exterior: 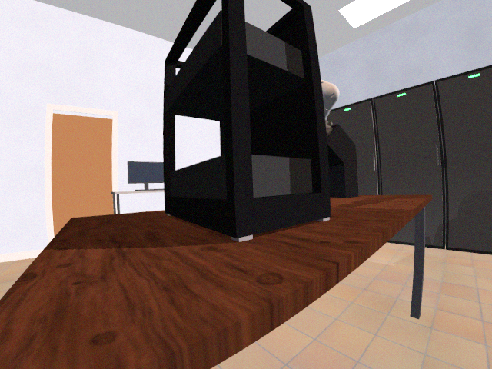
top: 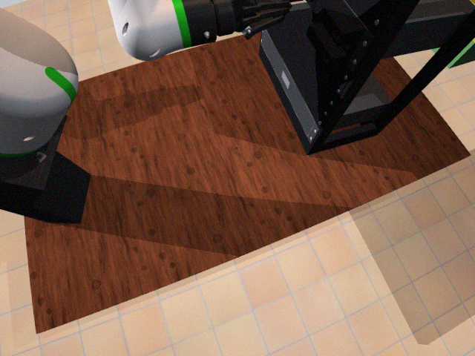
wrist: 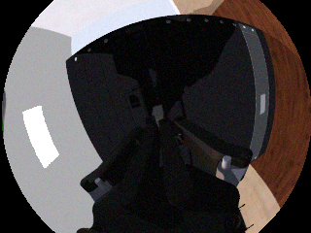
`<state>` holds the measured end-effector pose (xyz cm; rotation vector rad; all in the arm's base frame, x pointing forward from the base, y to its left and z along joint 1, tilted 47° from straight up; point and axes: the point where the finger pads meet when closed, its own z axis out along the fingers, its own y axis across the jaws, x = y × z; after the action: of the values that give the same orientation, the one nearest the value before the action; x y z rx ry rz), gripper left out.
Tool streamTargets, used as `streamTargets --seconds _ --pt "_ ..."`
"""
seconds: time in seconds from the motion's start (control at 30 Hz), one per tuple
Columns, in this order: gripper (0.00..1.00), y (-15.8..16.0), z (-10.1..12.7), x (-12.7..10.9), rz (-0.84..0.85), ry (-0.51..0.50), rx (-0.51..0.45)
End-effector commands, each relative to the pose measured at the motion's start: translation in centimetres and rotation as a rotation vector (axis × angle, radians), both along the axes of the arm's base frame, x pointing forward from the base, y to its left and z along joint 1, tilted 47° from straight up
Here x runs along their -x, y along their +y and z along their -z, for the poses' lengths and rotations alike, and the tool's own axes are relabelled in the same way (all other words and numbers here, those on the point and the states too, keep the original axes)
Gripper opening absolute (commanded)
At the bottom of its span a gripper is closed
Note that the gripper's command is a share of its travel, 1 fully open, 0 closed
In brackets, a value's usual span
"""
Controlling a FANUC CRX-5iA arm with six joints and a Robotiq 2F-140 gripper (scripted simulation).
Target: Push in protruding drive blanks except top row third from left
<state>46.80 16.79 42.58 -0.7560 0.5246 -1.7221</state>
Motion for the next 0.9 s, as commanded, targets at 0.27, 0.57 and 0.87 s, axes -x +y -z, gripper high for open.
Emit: streamTargets --seconds 0.27,0.57,0.87 --pt "0.00 0.1 0.6 0.6 -0.003 0.000 0.000" --pt "0.00 -0.1 4.2 4.2 -0.003 0.000 0.000" --pt "0.00 -0.1 5.6 5.7 -0.003 0.000 0.000"
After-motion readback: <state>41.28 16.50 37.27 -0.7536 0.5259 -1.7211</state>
